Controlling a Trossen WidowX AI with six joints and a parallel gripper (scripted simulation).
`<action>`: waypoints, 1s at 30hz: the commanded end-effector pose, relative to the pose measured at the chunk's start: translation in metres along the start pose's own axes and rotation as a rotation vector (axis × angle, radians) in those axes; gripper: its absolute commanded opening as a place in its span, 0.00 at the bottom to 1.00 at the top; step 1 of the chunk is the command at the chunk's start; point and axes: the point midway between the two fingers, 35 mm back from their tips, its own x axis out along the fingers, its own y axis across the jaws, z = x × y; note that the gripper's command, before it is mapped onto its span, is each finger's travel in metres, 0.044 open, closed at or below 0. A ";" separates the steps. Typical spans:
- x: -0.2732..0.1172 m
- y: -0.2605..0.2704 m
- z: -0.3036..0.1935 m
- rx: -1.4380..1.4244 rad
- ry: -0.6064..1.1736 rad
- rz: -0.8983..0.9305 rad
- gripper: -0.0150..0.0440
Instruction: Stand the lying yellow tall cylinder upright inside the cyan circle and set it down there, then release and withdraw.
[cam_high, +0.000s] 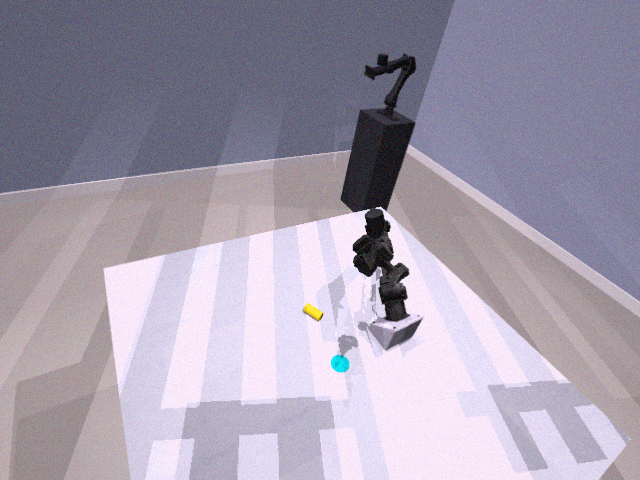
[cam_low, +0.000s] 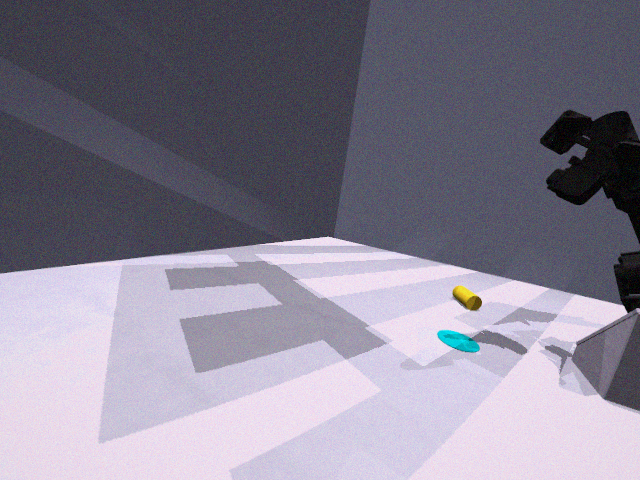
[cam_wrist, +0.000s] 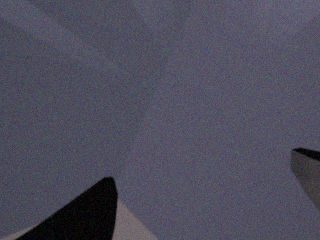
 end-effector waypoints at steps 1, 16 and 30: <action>0.000 0.000 0.001 0.000 -0.005 0.000 0.89; 0.002 0.041 0.095 -0.191 -0.642 -0.240 0.78; -0.048 0.067 0.195 -0.377 -1.091 -0.908 0.78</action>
